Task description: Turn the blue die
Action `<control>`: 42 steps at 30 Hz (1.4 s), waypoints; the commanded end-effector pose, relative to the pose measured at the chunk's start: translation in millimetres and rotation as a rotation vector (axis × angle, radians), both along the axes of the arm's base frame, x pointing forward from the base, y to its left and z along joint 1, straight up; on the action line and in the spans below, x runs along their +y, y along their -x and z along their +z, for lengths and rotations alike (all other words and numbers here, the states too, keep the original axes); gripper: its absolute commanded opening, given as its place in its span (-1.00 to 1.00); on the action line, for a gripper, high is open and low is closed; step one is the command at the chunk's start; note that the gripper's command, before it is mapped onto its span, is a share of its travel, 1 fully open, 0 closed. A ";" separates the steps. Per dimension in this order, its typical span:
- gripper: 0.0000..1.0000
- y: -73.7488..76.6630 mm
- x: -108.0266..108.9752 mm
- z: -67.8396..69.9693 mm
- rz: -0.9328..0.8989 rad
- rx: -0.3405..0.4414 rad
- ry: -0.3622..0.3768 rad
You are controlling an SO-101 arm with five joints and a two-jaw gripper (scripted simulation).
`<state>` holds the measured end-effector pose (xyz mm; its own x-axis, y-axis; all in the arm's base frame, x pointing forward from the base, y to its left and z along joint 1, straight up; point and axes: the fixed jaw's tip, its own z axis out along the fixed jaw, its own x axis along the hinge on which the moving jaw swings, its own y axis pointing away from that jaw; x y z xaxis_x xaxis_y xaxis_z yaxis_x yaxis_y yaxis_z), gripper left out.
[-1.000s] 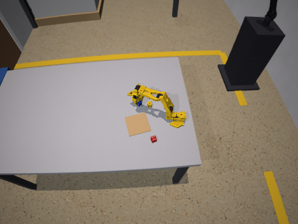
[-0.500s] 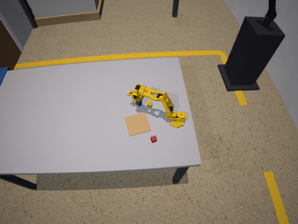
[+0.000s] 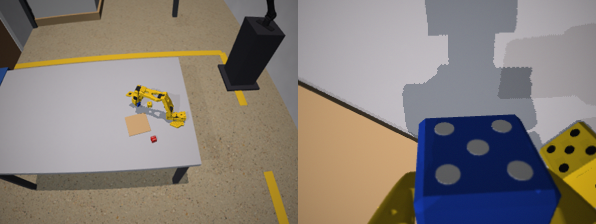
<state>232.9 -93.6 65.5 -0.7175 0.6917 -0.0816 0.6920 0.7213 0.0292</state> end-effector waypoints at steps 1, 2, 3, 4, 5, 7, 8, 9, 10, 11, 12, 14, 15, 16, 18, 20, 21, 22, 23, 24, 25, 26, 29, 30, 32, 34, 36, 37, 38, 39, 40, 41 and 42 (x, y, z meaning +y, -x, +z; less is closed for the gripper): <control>-1.00 -9.7 7.5 24.6 0.072 -0.184 0.081; -1.00 -10.2 10.1 24.2 0.089 -0.199 0.088; -1.00 -10.2 10.1 24.2 0.089 -0.199 0.088; -1.00 -10.2 10.1 24.2 0.089 -0.199 0.088; -1.00 -11.0 13.3 25.0 0.110 -0.224 0.099; -1.00 -11.6 18.9 25.1 0.147 -0.261 0.115; -1.00 -11.7 21.5 24.9 0.163 -0.278 0.123; -1.00 -11.7 24.0 24.7 0.179 -0.294 0.129; -1.00 -11.7 26.3 24.7 0.193 -0.310 0.136; -1.00 -11.6 28.3 24.5 0.205 -0.323 0.142; -1.00 -11.5 30.0 24.4 0.216 -0.334 0.146; -1.00 -11.2 32.5 24.1 0.231 -0.350 0.153; -1.00 -11.1 33.3 24.0 0.236 -0.355 0.155; -1.00 -11.1 33.8 23.9 0.239 -0.358 0.157; -1.00 -11.0 34.2 23.8 0.241 -0.361 0.158; -1.00 -11.0 34.2 23.8 0.241 -0.361 0.158; -1.00 -11.0 34.2 23.8 0.241 -0.361 0.158; -1.00 -11.0 34.3 23.8 0.241 -0.361 0.158; -1.00 -11.1 34.3 23.8 0.242 -0.362 0.158; -1.00 -11.2 34.6 23.8 0.244 -0.364 0.159; -1.00 -11.4 35.0 23.8 0.247 -0.368 0.161; -1.00 -11.8 35.6 23.8 0.252 -0.374 0.164; -1.00 -13.5 39.1 23.8 0.277 -0.408 0.177; -1.00 -14.3 40.8 23.8 0.289 -0.423 0.184; -1.00 -15.9 44.8 23.8 0.317 -0.461 0.200; -1.00 -17.4 49.7 24.0 0.350 -0.506 0.218; -1.00 -17.9 54.6 23.0 0.381 -0.542 0.233; -1.00 -17.9 54.6 23.0 0.381 -0.542 0.233; -1.00 -17.9 54.6 23.0 0.381 -0.542 0.233; -1.00 -19.0 57.8 24.3 0.402 -0.578 0.247; -1.00 -19.3 60.4 24.5 0.419 -0.602 0.257; -1.00 -19.3 63.0 24.3 0.434 -0.623 0.265; -1.00 -19.1 65.3 24.1 0.448 -0.641 0.272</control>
<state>240.5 -34.4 64.9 -0.7736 0.3130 -0.5510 0.3130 0.9448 0.0972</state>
